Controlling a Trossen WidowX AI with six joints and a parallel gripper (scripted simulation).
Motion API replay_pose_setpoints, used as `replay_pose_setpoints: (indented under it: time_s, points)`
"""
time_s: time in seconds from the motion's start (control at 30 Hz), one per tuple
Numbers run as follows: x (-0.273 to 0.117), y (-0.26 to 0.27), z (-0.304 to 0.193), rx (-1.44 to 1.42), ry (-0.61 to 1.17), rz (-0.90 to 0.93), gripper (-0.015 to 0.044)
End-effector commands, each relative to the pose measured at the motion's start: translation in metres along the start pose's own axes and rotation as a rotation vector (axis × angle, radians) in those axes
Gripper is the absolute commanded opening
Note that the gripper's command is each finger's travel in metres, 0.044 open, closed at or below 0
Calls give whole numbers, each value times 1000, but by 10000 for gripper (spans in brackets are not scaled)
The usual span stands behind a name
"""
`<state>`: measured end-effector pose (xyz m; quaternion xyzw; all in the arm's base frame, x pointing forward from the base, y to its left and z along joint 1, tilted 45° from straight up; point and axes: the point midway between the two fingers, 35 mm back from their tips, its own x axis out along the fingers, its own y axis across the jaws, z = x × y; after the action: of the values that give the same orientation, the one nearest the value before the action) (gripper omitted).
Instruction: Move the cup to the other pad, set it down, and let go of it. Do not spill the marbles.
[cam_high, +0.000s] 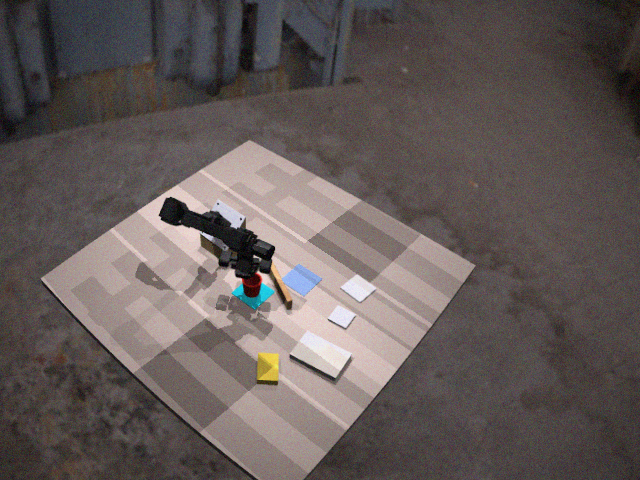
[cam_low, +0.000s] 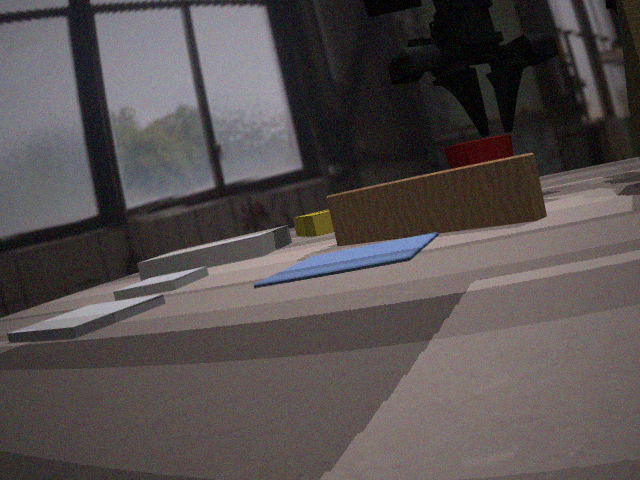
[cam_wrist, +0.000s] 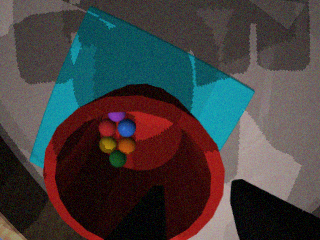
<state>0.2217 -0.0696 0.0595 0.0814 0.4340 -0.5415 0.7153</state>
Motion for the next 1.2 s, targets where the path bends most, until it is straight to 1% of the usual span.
replay_pose_setpoints:
  time_s: [0.0, 0.33, 0.6, 0.73, 1.17]
  points:
    - [-6, 1, 0, 6, 2, 5, 128]
    - [-16, 0, 0, 5, -1, 3, 128]
    - [-13, -1, -1, -2, -3, -1, 338]
    - [-19, 0, -1, -1, -1, 1, 440]
    - [-68, 2, -1, 3, 3, 4, 440]
